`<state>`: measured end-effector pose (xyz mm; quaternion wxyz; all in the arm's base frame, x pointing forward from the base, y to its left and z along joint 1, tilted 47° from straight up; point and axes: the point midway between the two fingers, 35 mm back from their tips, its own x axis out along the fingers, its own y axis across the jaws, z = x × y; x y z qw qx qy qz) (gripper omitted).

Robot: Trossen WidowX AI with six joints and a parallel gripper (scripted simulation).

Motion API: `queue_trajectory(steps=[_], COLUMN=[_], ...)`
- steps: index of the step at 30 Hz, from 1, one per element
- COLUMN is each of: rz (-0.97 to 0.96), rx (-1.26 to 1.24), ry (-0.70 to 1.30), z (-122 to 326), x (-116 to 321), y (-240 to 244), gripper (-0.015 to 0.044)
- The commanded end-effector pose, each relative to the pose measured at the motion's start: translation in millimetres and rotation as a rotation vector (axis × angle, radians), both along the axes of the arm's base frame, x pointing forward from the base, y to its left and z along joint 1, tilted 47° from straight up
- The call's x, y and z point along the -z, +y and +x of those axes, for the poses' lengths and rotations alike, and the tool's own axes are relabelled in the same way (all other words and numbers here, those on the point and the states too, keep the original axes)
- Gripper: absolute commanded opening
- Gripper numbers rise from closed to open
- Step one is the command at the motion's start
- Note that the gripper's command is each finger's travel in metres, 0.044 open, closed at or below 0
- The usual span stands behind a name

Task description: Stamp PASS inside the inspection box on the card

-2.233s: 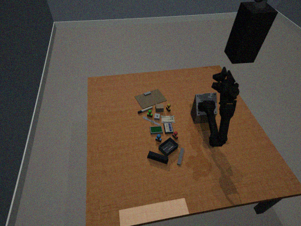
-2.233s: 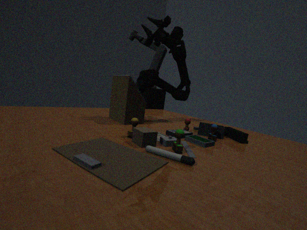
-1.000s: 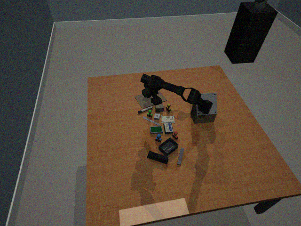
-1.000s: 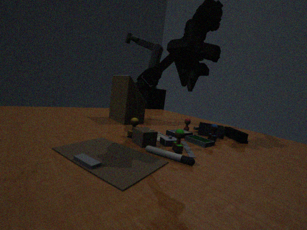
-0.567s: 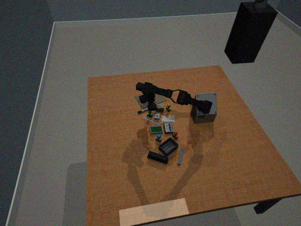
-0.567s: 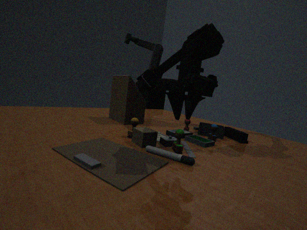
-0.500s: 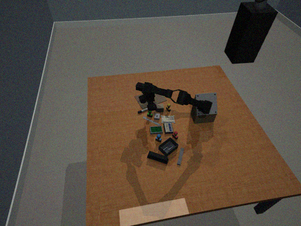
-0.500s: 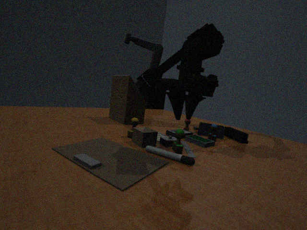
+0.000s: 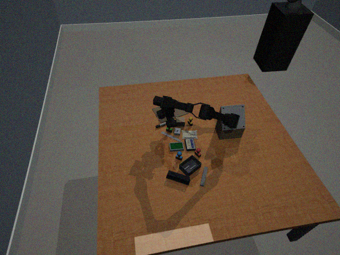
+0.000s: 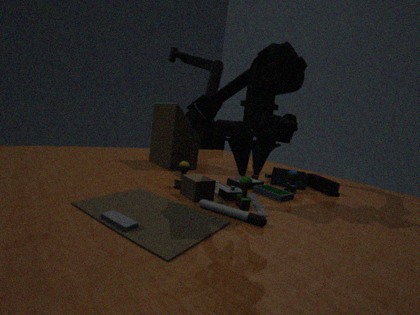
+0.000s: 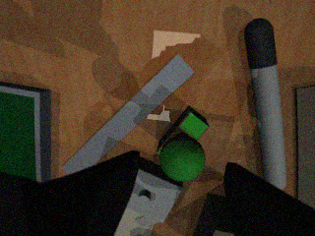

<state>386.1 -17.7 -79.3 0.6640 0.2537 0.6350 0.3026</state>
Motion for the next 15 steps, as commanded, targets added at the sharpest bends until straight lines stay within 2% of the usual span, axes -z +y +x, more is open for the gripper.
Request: queue_trajectory(steps=[1,15], rz=[0.006,0.008], rx=[0.000,0.000], ry=[0.009,0.009], z=[-2,-3], x=[7,23], y=[6,22], gripper=[0.0215,0.0215])
